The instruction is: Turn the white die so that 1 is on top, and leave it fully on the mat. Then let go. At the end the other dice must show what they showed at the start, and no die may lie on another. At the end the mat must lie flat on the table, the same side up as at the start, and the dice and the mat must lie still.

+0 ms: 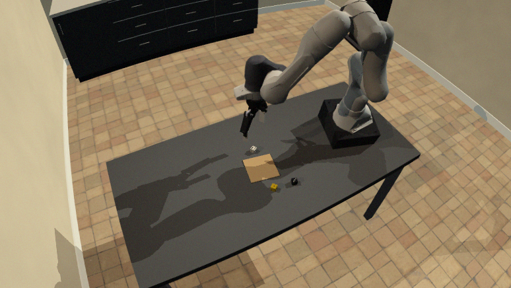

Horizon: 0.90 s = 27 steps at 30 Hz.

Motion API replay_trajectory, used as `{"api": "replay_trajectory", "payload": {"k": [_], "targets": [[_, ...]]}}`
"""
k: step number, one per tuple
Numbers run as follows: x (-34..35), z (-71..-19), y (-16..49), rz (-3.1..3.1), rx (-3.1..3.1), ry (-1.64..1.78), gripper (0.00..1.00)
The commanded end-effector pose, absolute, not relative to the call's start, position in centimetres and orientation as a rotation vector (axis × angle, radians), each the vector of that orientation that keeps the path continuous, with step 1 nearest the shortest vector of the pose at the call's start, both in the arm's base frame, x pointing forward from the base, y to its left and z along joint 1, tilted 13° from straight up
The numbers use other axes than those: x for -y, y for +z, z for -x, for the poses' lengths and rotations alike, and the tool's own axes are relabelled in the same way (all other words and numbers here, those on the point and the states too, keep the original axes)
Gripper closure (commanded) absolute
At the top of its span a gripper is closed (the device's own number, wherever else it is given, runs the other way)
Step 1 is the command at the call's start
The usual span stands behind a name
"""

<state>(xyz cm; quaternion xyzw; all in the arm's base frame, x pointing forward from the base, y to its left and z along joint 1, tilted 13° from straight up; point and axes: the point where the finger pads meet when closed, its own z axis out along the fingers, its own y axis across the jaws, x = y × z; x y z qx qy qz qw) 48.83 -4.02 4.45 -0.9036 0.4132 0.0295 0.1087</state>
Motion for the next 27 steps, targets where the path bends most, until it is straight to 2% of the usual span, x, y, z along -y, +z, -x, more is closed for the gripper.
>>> {"api": "replay_trajectory", "payload": {"k": [1,13,27], "targets": [[3.95,-48.82,4.41,2.647,-1.234,0.094,0.0],[3.95,-48.82,4.4,2.641,-1.249,0.095,0.0],[3.88,-48.85,4.05,2.413,-1.667,0.147,0.0]]}}
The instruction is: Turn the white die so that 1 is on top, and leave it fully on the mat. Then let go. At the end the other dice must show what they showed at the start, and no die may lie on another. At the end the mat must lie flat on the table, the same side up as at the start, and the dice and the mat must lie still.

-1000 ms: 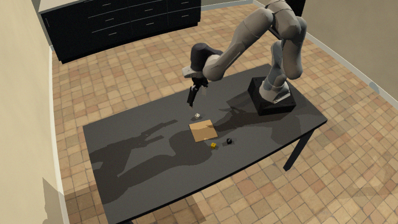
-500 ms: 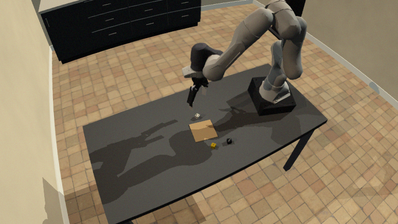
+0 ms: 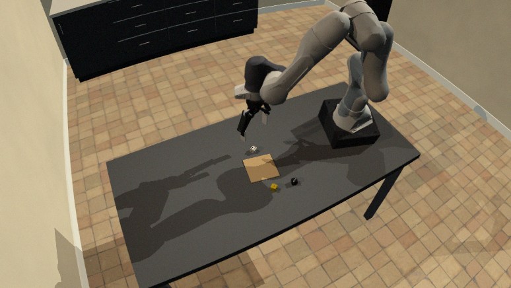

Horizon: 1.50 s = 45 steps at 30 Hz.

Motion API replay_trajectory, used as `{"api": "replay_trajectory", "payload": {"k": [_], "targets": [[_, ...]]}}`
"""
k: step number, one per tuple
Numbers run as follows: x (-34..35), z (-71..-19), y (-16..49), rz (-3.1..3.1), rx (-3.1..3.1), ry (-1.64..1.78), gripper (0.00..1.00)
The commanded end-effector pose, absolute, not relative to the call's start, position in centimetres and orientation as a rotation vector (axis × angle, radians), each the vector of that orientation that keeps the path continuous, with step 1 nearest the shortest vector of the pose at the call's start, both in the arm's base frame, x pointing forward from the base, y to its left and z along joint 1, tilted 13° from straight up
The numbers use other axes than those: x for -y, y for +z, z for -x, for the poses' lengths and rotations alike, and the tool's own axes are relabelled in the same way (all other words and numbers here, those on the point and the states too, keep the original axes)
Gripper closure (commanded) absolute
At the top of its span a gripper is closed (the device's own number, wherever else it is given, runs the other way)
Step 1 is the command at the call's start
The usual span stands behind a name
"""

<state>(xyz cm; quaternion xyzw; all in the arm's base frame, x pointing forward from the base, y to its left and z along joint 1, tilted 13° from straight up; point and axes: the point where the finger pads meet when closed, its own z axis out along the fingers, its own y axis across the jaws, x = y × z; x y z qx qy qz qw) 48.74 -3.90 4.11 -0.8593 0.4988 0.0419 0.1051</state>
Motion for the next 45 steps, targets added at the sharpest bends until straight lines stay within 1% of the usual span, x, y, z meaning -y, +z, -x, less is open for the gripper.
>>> {"api": "replay_trajectory", "payload": {"k": [1,45], "targets": [[3.87,-48.85,4.03,2.399,-1.688,0.15,0.0],[3.73,-48.89,3.26,1.673,-2.461,0.25,0.0]]}}
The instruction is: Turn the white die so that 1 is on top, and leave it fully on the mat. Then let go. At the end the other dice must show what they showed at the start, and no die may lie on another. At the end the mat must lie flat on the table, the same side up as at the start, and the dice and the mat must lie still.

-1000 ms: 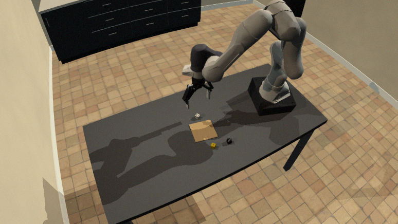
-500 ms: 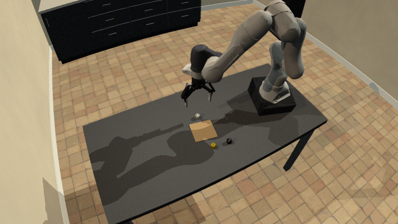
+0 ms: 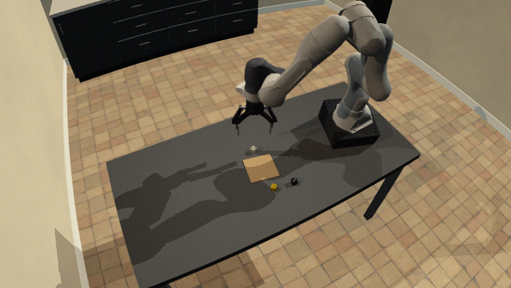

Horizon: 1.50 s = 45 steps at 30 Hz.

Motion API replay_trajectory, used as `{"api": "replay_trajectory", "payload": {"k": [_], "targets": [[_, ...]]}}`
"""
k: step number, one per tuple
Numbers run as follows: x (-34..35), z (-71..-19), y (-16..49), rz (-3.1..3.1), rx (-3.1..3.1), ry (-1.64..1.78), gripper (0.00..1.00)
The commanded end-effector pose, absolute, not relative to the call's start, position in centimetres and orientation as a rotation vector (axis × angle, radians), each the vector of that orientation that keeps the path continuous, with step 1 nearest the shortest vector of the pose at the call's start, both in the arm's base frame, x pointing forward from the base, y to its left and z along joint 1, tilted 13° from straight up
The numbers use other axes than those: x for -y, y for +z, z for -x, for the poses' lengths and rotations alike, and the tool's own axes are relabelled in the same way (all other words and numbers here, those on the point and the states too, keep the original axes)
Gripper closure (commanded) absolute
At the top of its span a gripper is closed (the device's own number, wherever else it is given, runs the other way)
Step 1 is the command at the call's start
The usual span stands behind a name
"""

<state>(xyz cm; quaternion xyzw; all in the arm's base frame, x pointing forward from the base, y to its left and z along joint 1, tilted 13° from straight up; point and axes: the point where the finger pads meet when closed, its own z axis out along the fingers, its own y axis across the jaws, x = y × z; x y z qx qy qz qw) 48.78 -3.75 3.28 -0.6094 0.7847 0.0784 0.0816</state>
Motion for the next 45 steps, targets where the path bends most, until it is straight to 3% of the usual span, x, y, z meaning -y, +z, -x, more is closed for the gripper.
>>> {"api": "replay_trajectory", "payload": {"k": [1,45], "targets": [[3.73,-48.89,3.25,1.67,-2.463,0.251,0.0],[3.58,-48.91,2.38,0.578,-2.992,0.329,0.0]]}}
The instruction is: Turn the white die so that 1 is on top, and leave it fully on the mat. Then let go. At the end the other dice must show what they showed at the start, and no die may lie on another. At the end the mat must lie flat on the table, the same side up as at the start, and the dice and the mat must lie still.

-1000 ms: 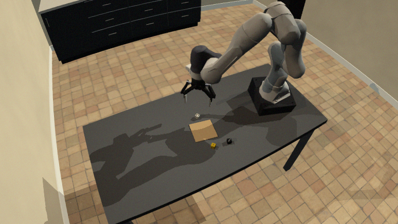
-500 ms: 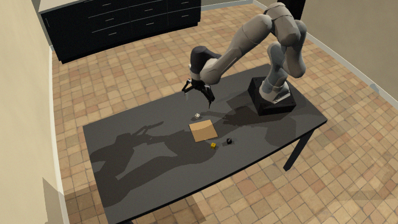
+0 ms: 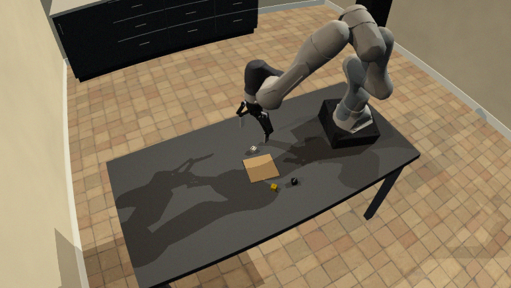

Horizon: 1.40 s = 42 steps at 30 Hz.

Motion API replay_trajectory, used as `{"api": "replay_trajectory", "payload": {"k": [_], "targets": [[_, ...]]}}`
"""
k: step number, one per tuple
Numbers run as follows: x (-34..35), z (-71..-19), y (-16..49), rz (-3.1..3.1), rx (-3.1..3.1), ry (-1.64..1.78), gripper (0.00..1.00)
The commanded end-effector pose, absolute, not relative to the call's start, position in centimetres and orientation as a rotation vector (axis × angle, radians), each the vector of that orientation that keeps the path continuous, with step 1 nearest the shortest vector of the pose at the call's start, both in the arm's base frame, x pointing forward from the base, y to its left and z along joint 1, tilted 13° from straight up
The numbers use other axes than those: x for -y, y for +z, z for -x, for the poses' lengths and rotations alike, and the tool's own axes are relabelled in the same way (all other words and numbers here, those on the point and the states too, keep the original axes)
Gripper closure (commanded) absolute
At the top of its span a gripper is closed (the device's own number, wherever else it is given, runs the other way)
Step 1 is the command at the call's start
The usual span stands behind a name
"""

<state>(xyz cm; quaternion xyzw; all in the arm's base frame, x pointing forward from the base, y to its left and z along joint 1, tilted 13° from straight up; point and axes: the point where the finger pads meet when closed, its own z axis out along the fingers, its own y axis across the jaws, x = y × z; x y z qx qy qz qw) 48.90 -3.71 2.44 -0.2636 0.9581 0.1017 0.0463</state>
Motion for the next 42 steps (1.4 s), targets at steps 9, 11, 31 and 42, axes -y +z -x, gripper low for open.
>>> {"api": "replay_trajectory", "payload": {"k": [9,11,31,42], "targets": [[3.55,-48.91,2.21,0.345,-3.044,0.339,0.0],[3.55,-48.91,2.19,0.313,-3.05,0.34,0.0],[3.48,-48.91,1.78,-0.259,-3.096,0.355,0.0],[3.45,-48.91,1.57,-0.561,-3.078,0.357,0.0]]}}
